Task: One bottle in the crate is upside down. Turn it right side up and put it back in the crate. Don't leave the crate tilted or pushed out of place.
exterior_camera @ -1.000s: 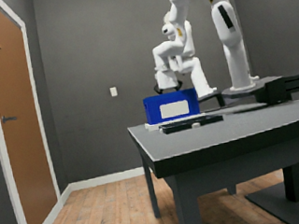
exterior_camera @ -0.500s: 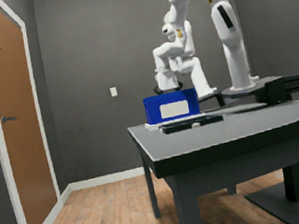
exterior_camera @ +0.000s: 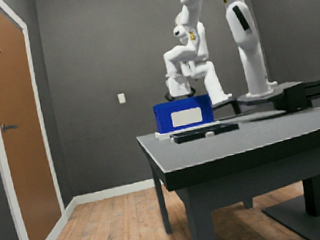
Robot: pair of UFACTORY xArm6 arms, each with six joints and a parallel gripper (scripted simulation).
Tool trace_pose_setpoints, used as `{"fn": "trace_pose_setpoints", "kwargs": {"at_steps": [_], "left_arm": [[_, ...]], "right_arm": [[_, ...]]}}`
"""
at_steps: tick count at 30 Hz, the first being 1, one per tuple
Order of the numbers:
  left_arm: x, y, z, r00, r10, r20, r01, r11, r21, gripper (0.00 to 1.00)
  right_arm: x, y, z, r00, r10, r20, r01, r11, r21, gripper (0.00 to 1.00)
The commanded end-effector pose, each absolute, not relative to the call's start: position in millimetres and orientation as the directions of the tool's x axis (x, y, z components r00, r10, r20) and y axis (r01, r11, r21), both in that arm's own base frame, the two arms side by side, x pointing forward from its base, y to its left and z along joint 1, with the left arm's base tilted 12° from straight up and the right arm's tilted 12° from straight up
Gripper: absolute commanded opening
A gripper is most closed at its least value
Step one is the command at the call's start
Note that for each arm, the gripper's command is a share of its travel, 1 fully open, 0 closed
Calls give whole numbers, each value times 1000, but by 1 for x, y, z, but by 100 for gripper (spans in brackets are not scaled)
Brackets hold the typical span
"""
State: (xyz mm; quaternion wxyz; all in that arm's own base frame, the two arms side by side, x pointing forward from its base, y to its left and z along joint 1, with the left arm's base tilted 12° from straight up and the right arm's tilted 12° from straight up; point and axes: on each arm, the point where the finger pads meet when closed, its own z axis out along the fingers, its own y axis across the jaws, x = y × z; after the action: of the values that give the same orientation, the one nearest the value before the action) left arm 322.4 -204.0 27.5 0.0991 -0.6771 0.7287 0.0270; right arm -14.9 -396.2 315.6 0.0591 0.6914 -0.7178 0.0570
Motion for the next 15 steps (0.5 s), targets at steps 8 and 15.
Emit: {"fn": "trace_pose_setpoints", "kwargs": {"at_steps": [8, 15], "left_arm": [[324, -205, 29, -63, -982, -179, -992, 82, -98, 89], [324, -205, 29, -63, -982, -179, -992, 82, -98, 87]], "right_arm": [[-15, -397, 317, -37, -985, 168, -999, 38, 0, 100], [-15, -397, 317, -37, -985, 168, -999, 38, 0, 100]]}}
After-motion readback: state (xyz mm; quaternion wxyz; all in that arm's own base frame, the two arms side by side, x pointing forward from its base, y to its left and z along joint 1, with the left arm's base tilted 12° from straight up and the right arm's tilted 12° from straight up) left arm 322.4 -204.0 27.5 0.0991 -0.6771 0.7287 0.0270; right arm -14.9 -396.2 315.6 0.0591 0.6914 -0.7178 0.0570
